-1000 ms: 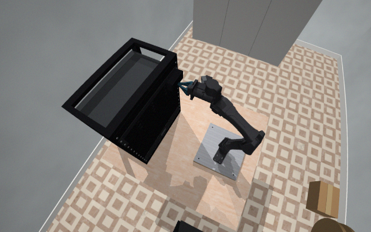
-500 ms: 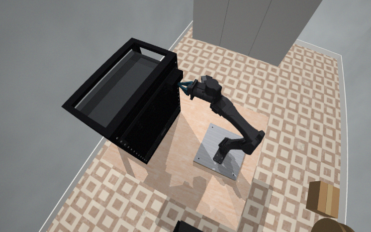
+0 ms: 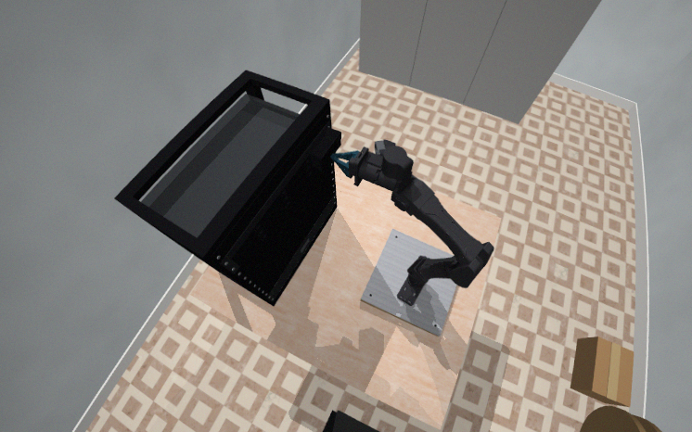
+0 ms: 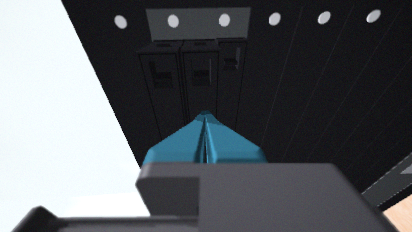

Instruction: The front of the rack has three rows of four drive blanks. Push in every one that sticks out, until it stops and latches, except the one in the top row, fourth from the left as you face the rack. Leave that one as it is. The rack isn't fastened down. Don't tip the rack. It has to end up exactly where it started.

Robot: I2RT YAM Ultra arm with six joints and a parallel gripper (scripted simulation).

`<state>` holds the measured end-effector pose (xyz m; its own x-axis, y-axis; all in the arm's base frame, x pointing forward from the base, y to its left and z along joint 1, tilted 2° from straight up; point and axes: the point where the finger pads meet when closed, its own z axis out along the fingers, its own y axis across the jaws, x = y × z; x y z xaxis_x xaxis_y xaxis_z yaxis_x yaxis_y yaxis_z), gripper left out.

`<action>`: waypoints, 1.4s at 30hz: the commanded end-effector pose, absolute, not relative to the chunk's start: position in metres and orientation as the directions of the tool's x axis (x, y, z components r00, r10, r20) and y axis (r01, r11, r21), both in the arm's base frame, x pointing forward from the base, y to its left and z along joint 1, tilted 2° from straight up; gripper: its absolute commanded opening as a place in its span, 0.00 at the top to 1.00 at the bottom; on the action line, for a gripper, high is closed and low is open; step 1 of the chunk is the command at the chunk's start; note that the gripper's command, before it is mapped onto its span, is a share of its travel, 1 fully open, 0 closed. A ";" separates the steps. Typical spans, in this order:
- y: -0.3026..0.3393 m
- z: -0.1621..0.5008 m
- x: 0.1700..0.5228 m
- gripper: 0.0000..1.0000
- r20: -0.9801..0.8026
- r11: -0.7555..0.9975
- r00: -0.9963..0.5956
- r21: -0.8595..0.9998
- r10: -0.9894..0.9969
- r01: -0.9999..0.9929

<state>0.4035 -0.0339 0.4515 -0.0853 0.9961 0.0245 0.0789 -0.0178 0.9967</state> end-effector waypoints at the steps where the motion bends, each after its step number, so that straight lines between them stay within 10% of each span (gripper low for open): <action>1: -0.033 0.470 0.416 1.00 0.003 -0.002 -0.085 1.000 0.996 0.018; 42: -0.033 0.472 0.429 1.00 0.004 -0.002 -0.085 1.000 0.996 0.018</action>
<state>0.4132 -0.0332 0.4512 -0.0907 0.9955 0.0270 0.0879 -0.0191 0.9959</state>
